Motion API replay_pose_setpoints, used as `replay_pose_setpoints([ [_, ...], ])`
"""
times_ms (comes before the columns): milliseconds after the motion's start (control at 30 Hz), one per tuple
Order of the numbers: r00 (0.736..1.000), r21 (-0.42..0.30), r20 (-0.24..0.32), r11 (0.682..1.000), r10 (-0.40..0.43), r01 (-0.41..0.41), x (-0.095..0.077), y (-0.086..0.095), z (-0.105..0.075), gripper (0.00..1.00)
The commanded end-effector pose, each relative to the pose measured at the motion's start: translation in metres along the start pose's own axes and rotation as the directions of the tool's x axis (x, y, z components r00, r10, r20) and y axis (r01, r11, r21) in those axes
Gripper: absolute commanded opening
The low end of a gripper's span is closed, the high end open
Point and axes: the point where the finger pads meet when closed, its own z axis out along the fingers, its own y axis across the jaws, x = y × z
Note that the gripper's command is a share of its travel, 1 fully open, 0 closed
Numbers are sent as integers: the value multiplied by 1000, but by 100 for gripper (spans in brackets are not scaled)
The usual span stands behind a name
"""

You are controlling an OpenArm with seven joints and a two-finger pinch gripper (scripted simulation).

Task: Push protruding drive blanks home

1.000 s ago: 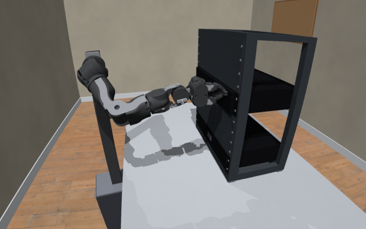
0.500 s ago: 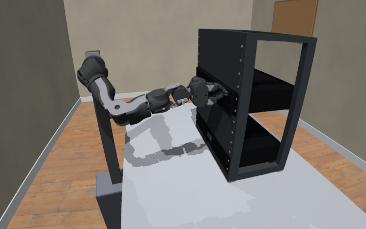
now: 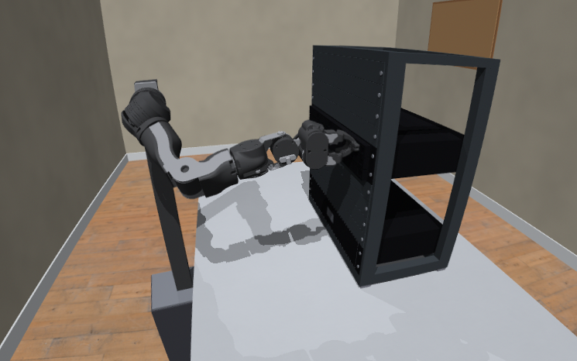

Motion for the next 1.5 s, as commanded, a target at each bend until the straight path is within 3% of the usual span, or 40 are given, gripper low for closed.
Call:
replay_pose_setpoints([
  [0,1000,-4,-9,1000,-1,1,3,2,0,0],
  [567,1000,-4,-9,1000,-1,1,3,2,-28,0],
  [1067,1000,-5,-8,1000,-1,1,3,2,-73,0],
  [1467,1000,-5,-5,1000,-1,1,2,2,-92,0],
])
